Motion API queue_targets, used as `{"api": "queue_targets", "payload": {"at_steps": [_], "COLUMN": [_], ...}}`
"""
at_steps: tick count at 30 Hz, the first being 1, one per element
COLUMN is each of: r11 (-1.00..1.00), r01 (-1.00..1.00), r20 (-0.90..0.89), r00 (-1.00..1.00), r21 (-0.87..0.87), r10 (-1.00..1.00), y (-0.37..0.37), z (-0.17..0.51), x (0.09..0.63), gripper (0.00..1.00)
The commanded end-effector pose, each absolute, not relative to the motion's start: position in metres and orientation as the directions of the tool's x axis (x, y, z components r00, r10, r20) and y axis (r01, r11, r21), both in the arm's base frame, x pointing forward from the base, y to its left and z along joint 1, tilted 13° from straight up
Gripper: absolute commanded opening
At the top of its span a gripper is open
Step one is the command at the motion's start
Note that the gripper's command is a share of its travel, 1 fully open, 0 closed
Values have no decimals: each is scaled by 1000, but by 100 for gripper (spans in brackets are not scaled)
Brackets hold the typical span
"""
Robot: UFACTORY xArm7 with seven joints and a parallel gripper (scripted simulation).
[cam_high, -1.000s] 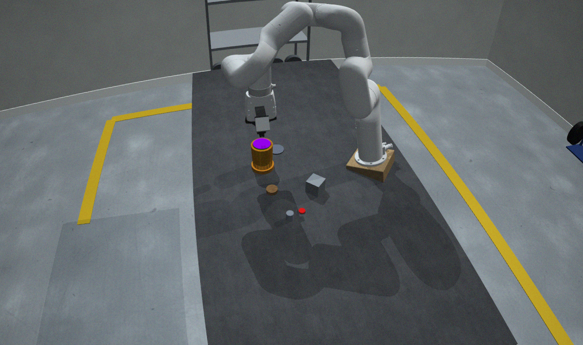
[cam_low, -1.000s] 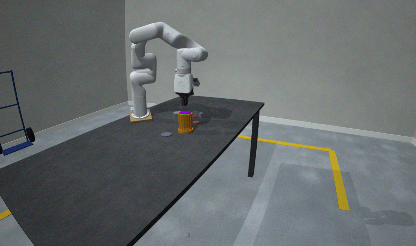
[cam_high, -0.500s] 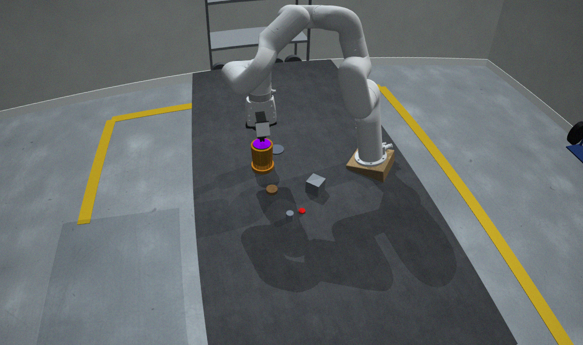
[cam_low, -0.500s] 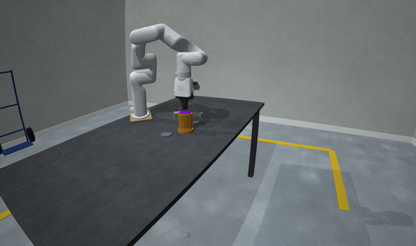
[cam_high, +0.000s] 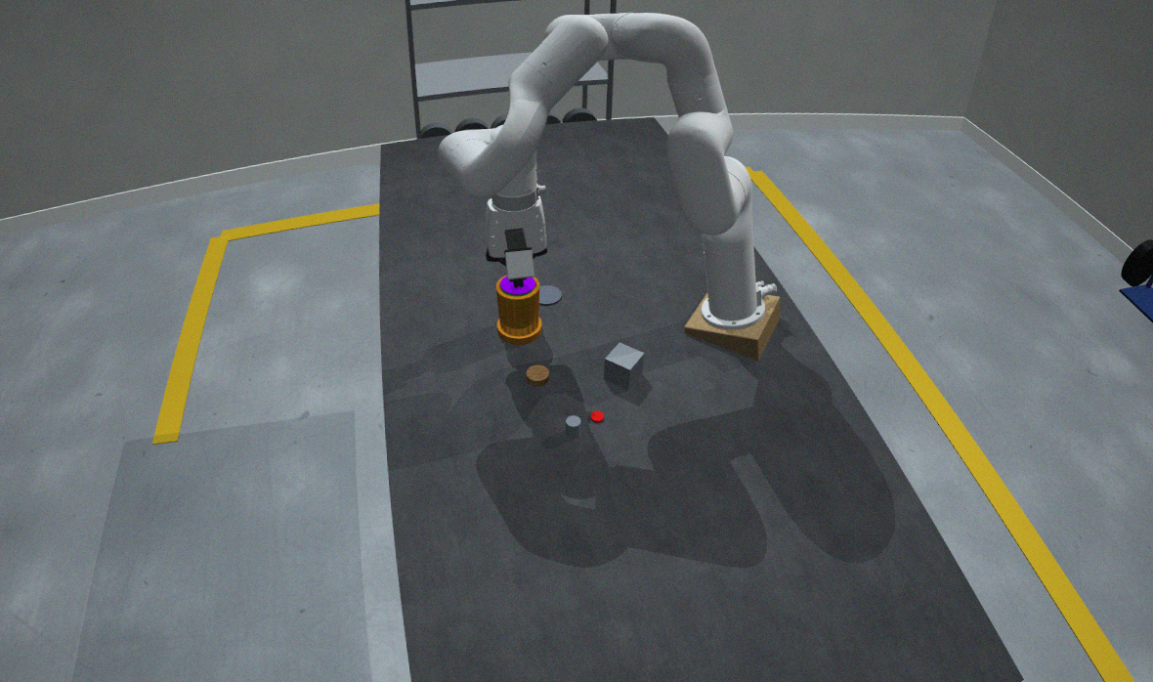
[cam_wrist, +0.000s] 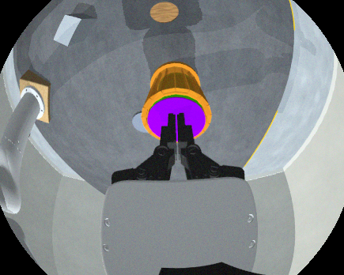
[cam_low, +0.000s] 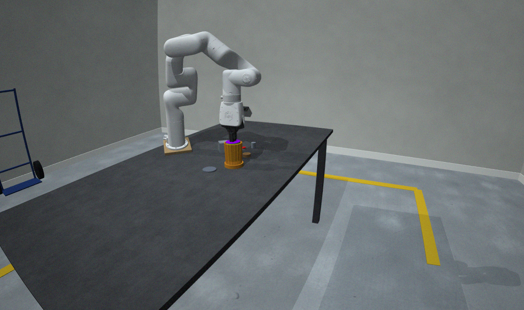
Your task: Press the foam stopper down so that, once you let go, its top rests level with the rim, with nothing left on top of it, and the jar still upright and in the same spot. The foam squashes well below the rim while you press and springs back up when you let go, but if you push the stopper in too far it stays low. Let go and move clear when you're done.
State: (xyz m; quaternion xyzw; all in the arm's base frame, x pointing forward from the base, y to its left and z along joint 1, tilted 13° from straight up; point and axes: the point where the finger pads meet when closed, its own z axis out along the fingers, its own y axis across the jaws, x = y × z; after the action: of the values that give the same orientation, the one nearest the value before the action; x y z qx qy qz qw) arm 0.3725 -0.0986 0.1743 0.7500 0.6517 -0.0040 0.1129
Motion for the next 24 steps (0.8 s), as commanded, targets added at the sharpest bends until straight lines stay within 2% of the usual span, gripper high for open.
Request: {"api": "queue_targets", "payload": {"at_steps": [1, 24], "r11": [-125, -125], "r01": [978, 978], "r20": [-154, -154], "r00": [151, 151], "r21": [167, 167], "r10": [977, 977], "y": [-99, -100], "z": [175, 165], "x": [373, 375], "gripper": [0, 0]}}
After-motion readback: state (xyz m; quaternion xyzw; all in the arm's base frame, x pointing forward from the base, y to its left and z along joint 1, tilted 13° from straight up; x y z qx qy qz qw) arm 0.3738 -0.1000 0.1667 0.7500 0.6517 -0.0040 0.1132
